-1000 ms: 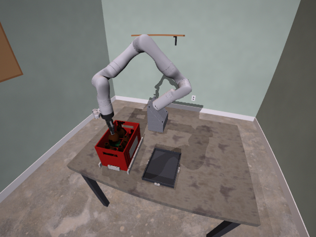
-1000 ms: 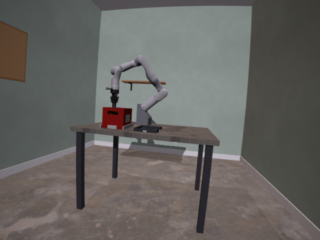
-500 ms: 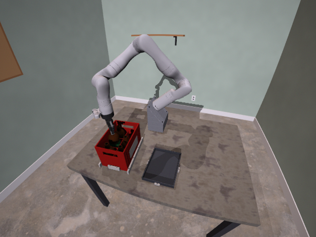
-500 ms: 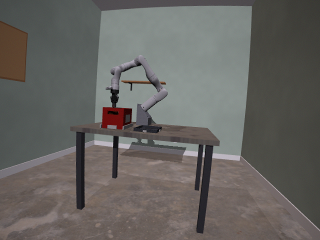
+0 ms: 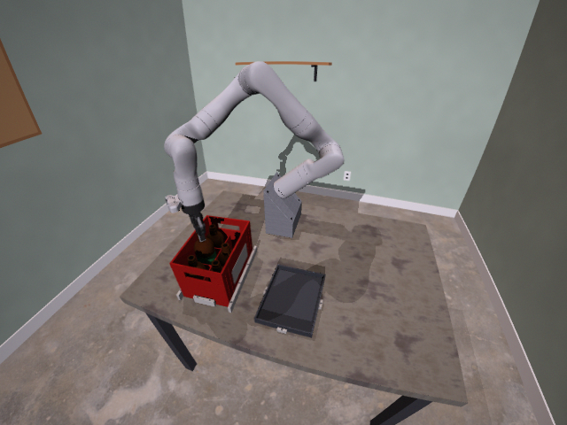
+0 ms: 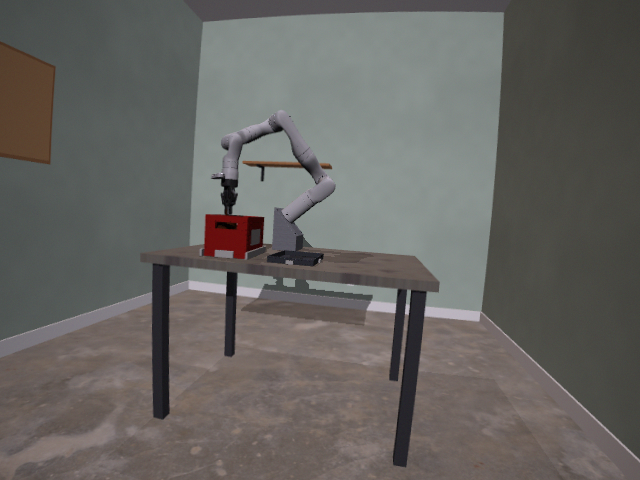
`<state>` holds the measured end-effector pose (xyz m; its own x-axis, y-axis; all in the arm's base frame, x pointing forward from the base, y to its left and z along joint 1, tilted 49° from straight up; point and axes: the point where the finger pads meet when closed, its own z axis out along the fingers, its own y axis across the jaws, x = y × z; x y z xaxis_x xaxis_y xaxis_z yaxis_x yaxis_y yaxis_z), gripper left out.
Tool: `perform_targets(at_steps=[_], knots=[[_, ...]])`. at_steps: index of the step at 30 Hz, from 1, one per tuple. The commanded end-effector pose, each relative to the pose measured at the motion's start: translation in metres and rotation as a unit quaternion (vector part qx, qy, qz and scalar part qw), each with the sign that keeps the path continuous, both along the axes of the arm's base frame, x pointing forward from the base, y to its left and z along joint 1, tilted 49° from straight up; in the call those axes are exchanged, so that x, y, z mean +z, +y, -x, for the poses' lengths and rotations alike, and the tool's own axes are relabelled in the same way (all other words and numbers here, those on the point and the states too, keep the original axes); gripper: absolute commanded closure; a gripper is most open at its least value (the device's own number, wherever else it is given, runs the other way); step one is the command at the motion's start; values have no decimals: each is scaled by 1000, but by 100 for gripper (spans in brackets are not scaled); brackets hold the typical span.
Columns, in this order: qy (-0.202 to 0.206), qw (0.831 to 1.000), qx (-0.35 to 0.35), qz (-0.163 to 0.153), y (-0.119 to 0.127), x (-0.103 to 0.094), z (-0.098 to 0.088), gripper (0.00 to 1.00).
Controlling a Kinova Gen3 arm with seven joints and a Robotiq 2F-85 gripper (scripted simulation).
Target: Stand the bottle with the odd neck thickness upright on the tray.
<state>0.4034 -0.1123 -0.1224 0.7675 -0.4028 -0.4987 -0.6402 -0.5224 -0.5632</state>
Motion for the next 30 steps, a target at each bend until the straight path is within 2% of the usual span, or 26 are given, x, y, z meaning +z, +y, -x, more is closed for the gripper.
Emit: perform_targets(at_steps=[1, 30], knots=[[-1, 1000, -1, 1, -1, 0, 0, 100], [-1, 1000, -1, 1, -11, 9, -1, 100]])
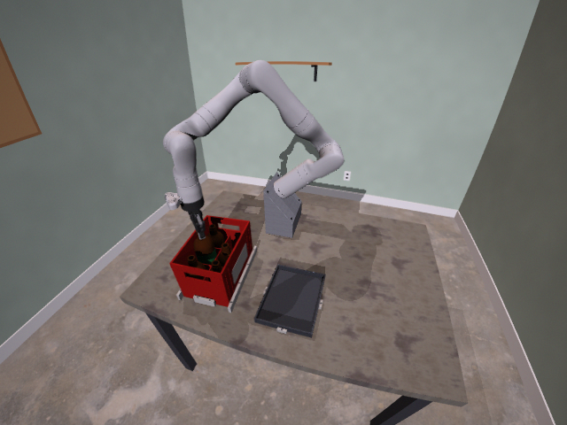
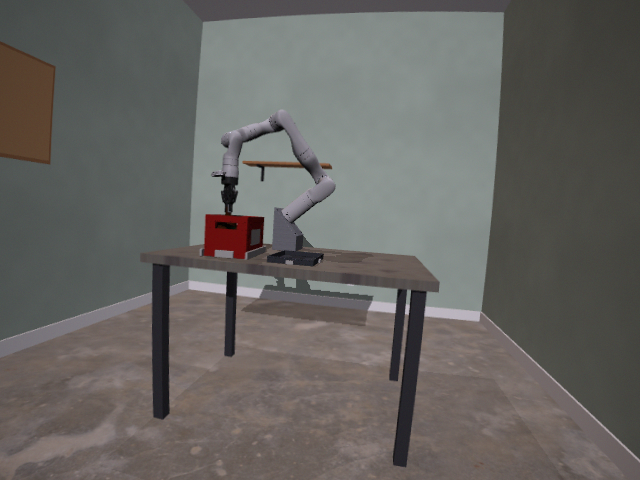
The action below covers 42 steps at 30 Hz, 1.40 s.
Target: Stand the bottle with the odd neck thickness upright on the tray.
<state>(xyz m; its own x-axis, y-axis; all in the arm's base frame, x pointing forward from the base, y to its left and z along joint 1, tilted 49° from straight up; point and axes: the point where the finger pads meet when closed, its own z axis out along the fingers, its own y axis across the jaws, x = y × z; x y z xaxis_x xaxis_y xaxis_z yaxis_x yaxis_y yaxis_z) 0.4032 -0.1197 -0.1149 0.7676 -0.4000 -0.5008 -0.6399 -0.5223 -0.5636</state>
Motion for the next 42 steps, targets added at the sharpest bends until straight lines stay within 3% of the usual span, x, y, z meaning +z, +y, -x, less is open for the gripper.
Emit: perform_targets(at_steps=[1, 42], knots=[[-1, 1000, -2, 2, -3, 1, -1, 100], [-1, 1000, -2, 2, -24, 20, -2, 100]])
